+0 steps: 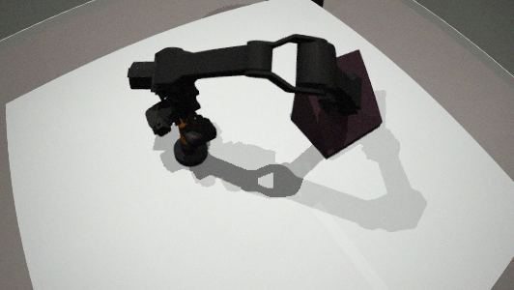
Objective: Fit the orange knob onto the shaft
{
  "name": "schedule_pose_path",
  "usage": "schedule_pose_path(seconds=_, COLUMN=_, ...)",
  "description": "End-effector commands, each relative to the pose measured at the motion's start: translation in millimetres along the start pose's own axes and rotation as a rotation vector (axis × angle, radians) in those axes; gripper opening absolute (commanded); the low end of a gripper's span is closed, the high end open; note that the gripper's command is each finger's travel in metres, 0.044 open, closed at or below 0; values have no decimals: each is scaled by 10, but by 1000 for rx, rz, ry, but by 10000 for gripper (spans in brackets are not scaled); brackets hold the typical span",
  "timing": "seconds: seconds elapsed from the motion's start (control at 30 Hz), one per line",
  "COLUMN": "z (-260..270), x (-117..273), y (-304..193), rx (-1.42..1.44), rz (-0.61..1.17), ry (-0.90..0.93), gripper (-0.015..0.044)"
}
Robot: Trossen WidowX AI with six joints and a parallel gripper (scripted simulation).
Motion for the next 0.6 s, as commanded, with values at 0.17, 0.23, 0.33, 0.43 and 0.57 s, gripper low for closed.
schedule_pose_path(seconds=0.17, z=-24, x=20, y=15, rx=2, rz=-8, ry=1, gripper=0)
schedule_pose_path(seconds=0.23, z=-22, x=2, y=16, rx=2, rz=-8, ry=1, gripper=0)
schedule_pose_path(seconds=0.33, z=-14, x=-6, y=19, rx=2, rz=-8, ry=1, gripper=0)
schedule_pose_path(seconds=0.43, z=-11, x=-9, y=15, rx=2, rz=-8, ry=1, gripper=0)
schedule_pose_path(seconds=0.57, z=-10, x=-7, y=-1, rx=2, rz=-8, ry=1, gripper=0)
Point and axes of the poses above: the point midway between the two fingers, 35 mm back from their tips, its own x axis back along the fingers, its own z axis across the jaws, y = z × x, the point moved 4 cm from there along x, back along the fingers, and after that the axes turned 5 degrees about -x, right-handed, at the moved point
